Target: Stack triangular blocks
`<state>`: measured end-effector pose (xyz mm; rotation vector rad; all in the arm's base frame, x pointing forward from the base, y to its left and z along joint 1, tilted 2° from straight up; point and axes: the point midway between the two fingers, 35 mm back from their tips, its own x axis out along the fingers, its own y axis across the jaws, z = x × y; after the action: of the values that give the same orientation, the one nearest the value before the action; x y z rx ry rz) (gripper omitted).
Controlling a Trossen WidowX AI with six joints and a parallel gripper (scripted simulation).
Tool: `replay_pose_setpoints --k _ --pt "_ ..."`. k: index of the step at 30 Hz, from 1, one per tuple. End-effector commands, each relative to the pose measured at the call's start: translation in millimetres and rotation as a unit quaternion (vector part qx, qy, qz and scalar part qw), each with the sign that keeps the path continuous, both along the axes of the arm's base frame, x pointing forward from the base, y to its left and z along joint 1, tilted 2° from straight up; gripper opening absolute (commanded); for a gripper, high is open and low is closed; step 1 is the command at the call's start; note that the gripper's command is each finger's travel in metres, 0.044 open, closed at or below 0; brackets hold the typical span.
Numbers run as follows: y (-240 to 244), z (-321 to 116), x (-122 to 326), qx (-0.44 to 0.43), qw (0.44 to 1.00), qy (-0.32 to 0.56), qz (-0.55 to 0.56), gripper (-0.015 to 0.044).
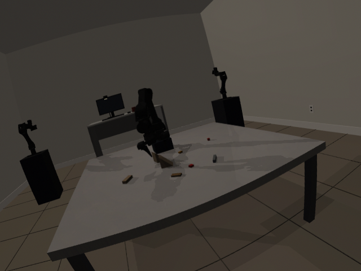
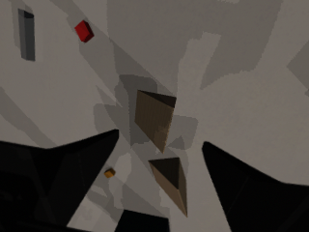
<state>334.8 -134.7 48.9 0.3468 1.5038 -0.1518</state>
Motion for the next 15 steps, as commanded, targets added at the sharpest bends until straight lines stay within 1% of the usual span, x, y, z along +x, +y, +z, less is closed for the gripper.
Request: replay_pose_setpoints --k 1,5,9,11,15 --pt "-10.2 13.7 -1.8 0.076 0.921 0.038 -0.380 0.0440" --pt "-15.9 19.5 -4.8 0.113 0.815 0.073 -0.564 0.0440" --pt "-20.1 24.2 -7.0 0.137 0.712 0.102 -0.681 0.0440" --pt "-20.8 24.9 -7.4 0.141 0.691 0.107 -0.701 0.0440" --pt "-20.8 24.9 -7.4 0.141 0.691 0.107 -0.701 0.0440"
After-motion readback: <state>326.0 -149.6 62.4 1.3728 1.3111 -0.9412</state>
